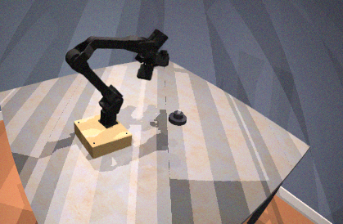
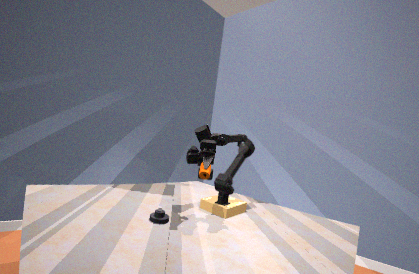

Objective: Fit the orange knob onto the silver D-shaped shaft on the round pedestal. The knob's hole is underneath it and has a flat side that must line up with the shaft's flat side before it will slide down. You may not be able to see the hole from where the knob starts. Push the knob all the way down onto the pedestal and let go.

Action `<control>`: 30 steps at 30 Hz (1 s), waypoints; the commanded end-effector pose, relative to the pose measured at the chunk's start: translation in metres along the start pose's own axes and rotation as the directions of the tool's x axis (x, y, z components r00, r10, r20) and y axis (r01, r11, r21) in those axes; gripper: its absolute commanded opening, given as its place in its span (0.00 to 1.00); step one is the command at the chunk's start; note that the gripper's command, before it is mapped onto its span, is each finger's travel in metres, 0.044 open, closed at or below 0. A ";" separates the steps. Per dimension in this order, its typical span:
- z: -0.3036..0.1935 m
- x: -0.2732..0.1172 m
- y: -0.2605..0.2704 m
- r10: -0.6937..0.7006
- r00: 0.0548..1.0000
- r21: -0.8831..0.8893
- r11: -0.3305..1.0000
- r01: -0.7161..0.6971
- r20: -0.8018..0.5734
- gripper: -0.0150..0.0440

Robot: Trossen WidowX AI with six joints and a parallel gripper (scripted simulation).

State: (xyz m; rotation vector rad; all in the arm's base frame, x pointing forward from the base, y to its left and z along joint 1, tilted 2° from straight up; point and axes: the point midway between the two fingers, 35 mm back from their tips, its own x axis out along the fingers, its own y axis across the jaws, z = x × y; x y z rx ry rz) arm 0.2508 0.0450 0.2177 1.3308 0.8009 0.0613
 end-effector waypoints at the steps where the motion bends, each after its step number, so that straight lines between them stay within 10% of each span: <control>1: 0.000 0.000 0.001 0.009 1.000 -0.005 1.000 -0.009 0.002 0.25; 30: 0.000 0.039 -0.032 -0.546 0.838 -0.003 0.838 0.546 0.007 0.25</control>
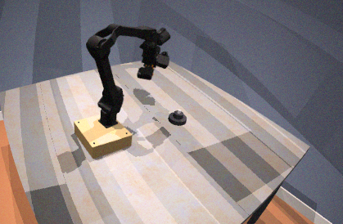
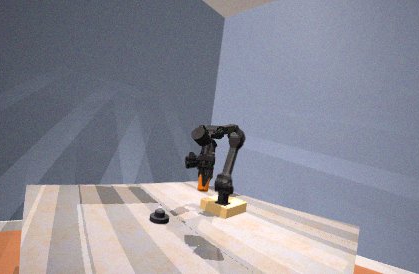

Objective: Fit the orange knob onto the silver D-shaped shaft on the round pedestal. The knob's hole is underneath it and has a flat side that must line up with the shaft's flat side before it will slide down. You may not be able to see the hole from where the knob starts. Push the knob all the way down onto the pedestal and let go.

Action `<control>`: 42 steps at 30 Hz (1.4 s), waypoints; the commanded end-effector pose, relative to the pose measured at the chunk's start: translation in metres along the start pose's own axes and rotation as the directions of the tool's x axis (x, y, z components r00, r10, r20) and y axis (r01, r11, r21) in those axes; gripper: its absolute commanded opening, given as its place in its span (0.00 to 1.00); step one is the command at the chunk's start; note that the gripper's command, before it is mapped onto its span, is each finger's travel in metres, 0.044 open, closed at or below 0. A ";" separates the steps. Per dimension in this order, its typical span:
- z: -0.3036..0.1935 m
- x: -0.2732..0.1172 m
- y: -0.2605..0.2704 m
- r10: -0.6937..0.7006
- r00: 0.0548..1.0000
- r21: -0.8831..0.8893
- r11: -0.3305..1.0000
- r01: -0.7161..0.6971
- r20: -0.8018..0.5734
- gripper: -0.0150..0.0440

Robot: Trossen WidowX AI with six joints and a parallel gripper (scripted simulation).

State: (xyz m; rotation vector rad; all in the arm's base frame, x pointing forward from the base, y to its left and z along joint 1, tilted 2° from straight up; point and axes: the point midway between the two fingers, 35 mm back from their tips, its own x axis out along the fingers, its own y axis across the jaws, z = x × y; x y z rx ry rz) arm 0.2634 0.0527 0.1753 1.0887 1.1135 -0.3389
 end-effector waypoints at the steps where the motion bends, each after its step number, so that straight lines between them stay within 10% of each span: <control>1: 0.001 0.007 0.001 -0.089 0.996 0.001 0.996 0.089 0.003 0.25; 22: 0.001 0.042 -0.005 -0.473 0.881 0.001 0.881 0.473 0.003 0.25; 42: 0.006 0.132 -0.041 -0.486 0.874 0.002 0.874 0.486 0.009 0.25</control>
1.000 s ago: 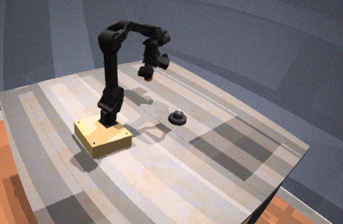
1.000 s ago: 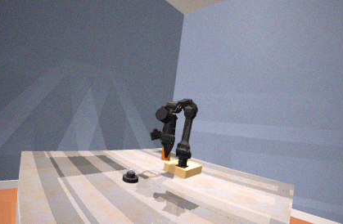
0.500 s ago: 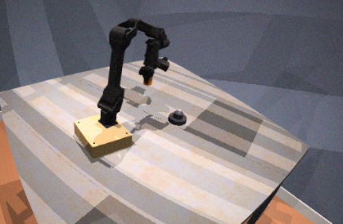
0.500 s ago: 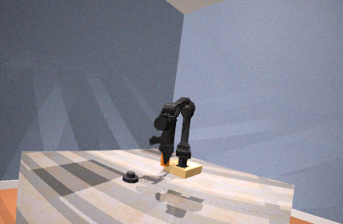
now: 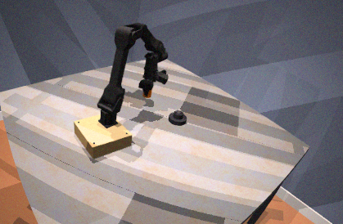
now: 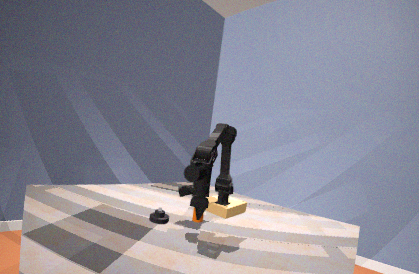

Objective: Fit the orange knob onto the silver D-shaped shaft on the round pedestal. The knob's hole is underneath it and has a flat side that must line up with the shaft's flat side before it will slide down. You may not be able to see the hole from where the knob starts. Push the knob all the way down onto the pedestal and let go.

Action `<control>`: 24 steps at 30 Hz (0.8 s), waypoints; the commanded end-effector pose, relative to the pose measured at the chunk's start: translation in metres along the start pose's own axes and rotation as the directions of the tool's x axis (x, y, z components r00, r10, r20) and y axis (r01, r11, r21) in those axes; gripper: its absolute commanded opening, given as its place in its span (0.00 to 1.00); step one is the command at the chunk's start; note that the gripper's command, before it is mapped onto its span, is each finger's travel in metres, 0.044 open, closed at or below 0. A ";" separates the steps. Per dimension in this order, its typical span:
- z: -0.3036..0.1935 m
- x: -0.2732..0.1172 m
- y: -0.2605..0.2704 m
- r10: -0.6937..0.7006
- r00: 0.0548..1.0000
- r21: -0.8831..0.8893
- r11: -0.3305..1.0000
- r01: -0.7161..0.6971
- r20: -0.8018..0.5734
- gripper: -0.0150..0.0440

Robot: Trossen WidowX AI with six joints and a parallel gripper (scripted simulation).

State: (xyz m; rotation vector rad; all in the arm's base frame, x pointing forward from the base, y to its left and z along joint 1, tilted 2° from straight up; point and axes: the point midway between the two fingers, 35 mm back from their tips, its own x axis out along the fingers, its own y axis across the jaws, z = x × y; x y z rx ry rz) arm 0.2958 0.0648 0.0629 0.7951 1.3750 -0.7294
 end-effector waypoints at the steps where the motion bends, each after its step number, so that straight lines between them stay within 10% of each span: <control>1: 0.001 0.026 0.000 -0.011 1.000 0.004 1.000 0.011 0.004 0.25; 17: -0.002 0.060 0.000 -0.017 1.000 0.005 1.000 0.017 0.006 0.25; 24: -0.002 0.059 0.000 -0.016 1.000 0.001 1.000 0.016 0.002 0.57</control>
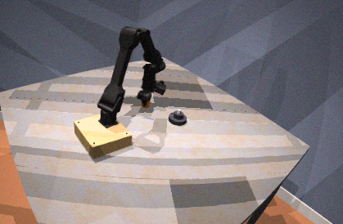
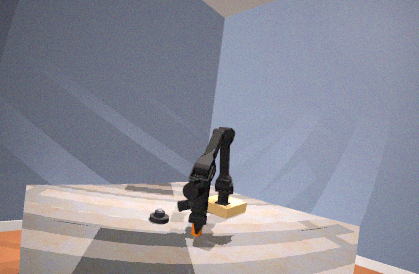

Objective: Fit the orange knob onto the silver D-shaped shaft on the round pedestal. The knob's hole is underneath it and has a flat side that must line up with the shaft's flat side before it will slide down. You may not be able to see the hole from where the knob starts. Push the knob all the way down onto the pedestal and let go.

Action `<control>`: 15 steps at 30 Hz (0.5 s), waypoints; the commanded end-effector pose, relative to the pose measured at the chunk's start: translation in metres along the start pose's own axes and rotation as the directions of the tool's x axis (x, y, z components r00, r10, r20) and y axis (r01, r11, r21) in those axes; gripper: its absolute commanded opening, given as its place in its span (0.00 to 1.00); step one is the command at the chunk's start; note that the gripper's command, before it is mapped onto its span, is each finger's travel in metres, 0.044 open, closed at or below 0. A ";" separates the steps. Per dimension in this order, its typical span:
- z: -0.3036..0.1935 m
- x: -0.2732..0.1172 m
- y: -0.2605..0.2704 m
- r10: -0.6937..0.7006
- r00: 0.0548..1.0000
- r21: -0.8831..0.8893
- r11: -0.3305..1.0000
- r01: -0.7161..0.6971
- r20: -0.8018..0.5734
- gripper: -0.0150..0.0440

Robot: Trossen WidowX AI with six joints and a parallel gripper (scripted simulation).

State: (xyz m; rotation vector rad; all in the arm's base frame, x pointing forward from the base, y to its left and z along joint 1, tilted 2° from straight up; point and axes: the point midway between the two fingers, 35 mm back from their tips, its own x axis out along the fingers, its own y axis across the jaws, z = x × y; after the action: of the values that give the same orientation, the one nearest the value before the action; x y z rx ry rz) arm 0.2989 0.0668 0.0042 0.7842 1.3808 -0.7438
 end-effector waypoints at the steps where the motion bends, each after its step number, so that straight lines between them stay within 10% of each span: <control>1: 0.000 0.000 0.000 0.001 1.000 0.000 1.000 -0.001 0.000 0.61; 15: 0.000 0.000 0.000 0.001 1.000 0.000 1.000 -0.001 0.000 0.66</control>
State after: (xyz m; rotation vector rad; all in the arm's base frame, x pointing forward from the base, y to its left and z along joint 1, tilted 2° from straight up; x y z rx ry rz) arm 0.2990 0.0668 0.0042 0.7842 1.3808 -0.7438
